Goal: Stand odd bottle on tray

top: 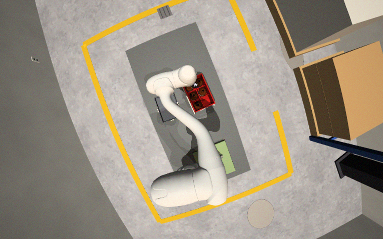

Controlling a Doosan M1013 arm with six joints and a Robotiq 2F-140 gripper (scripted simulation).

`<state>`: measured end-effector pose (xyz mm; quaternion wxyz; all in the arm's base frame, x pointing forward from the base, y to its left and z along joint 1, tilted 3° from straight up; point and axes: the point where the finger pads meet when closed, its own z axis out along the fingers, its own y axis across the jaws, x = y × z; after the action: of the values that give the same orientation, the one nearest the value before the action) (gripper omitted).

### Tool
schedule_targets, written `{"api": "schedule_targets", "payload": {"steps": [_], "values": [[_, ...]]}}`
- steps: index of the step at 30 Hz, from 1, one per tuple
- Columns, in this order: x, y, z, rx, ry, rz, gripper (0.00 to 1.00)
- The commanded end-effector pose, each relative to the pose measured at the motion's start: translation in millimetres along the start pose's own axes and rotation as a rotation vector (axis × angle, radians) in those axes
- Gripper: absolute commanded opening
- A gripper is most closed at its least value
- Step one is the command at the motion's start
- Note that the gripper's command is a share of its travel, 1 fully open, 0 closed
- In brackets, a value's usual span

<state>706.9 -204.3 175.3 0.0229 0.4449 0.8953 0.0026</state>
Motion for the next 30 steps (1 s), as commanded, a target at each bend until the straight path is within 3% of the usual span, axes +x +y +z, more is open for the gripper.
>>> {"api": "schedule_targets", "payload": {"steps": [1, 30], "values": [[0.1, 1.4, 8.9, 0.001, 0.000, 0.001, 0.38], [0.1, 1.4, 14.3, 0.001, 0.000, 0.001, 0.38]]}}
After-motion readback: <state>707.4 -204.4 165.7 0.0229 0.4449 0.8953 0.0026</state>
